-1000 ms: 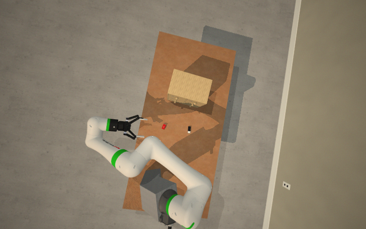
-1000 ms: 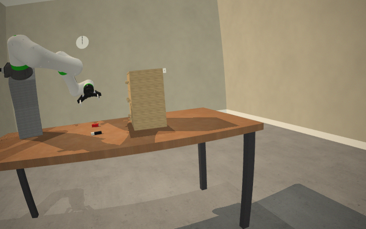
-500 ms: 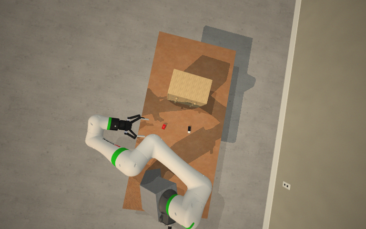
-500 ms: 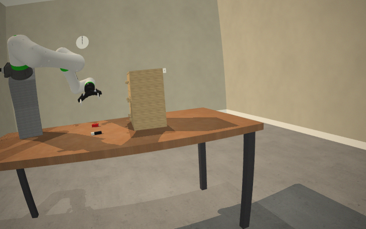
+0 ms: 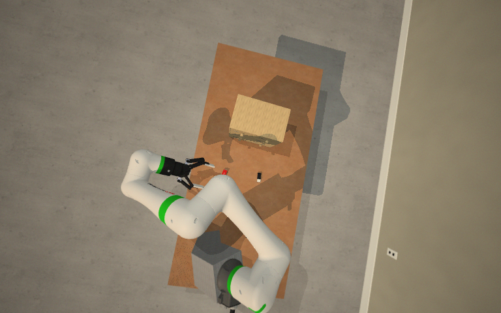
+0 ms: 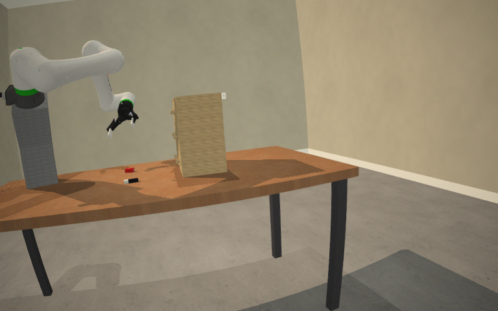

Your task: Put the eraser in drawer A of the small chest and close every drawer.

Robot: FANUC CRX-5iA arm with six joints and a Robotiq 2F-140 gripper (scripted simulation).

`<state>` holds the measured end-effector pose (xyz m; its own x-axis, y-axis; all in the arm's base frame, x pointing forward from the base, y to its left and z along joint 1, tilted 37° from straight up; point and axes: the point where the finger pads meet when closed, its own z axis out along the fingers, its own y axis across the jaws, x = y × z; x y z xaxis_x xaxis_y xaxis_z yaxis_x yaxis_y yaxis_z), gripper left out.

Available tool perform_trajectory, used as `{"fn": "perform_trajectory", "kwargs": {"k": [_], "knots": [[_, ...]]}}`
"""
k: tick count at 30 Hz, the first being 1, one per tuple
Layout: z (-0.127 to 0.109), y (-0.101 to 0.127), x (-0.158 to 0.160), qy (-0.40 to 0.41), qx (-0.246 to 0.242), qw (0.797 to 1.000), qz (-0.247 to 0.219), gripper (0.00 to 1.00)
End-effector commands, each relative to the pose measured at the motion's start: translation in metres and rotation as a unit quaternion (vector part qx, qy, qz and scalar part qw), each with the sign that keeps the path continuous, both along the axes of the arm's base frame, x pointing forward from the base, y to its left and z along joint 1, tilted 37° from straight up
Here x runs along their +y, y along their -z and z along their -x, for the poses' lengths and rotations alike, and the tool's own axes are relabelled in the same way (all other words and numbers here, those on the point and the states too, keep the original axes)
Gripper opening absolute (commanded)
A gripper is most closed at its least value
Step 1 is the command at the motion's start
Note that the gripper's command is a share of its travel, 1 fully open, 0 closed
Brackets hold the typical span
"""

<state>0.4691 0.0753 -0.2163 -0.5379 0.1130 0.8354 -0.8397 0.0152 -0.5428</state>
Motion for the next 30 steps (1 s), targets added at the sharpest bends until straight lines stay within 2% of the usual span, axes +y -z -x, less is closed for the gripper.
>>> {"fn": "perform_trajectory", "kwargs": {"k": [1, 3, 4, 6, 8, 10, 11, 12, 13, 14, 15, 16, 17, 19, 20, 23, 25, 26, 27, 28, 29, 30], "knots": [[0.002, -0.030, -0.011, 0.001, -0.052, 0.997, -0.055, 1.00], [0.002, -0.030, -0.011, 0.001, -0.052, 0.997, -0.055, 1.00], [0.003, -0.042, -0.015, 0.006, -0.073, 0.995, -0.073, 1.00], [0.003, -0.042, -0.015, 0.006, -0.073, 0.995, -0.073, 1.00], [0.005, -0.068, -0.024, 0.017, -0.116, 0.987, -0.111, 1.00], [0.005, -0.068, -0.024, 0.017, -0.116, 0.987, -0.111, 1.00], [0.006, -0.081, -0.029, 0.023, -0.138, 0.982, -0.130, 1.00], [0.006, -0.081, -0.029, 0.023, -0.138, 0.982, -0.130, 1.00], [0.006, -0.096, -0.033, 0.027, -0.160, 0.975, -0.150, 1.00], [0.006, -0.096, -0.033, 0.027, -0.160, 0.975, -0.150, 1.00], [0.006, -0.110, -0.038, 0.032, -0.182, 0.968, -0.169, 1.00], [0.006, -0.110, -0.038, 0.032, -0.182, 0.968, -0.169, 1.00], [0.007, -0.125, -0.043, 0.038, -0.205, 0.960, -0.189, 1.00], [0.007, -0.125, -0.043, 0.038, -0.205, 0.960, -0.189, 1.00], [0.008, -0.139, -0.047, 0.044, -0.227, 0.950, -0.208, 1.00], [0.008, -0.139, -0.047, 0.044, -0.227, 0.950, -0.208, 1.00], [0.010, -0.166, -0.057, 0.055, -0.271, 0.929, -0.245, 1.00], [0.010, -0.166, -0.057, 0.055, -0.271, 0.929, -0.245, 1.00], [0.011, -0.179, -0.062, 0.061, -0.292, 0.918, -0.263, 1.00], [0.011, -0.179, -0.062, 0.061, -0.292, 0.918, -0.263, 1.00], [0.012, -0.193, -0.066, 0.066, -0.312, 0.905, -0.280, 1.00], [0.012, -0.193, -0.066, 0.066, -0.312, 0.905, -0.280, 1.00]]}}
